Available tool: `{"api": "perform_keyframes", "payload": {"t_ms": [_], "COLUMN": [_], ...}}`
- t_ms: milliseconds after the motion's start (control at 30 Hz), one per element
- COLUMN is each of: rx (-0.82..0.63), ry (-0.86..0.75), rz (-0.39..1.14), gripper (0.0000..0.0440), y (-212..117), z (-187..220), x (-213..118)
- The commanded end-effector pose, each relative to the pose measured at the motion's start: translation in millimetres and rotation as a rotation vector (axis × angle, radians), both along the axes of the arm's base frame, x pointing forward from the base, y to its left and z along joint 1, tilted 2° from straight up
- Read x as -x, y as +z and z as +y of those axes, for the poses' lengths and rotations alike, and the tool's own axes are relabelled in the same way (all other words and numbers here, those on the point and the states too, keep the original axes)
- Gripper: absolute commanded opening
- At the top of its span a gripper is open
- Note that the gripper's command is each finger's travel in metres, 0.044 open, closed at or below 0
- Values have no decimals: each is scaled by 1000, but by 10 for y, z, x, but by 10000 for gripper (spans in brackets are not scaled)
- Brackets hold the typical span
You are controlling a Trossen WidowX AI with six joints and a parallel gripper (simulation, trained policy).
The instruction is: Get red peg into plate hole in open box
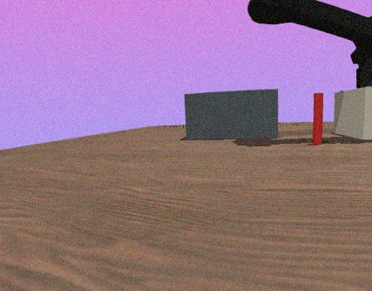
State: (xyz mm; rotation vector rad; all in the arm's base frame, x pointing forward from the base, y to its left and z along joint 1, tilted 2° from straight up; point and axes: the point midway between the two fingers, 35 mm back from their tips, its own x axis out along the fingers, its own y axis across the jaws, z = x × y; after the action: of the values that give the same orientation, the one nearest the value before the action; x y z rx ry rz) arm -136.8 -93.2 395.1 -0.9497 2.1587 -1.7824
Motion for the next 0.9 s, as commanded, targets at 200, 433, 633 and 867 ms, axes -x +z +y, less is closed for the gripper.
{"api": "perform_keyframes", "payload": {"t_ms": [200, 433, 633, 867], "rx": [11, 46, 56, 41], "ry": [80, 190, 269, 341], "rz": [-146, -351, -535, -755], "gripper": [440, 440, 440, 440], "y": [-194, -429, -652, -930], "z": [-151, -386, -598, -843], "x": [47, 55, 6, -133]}}
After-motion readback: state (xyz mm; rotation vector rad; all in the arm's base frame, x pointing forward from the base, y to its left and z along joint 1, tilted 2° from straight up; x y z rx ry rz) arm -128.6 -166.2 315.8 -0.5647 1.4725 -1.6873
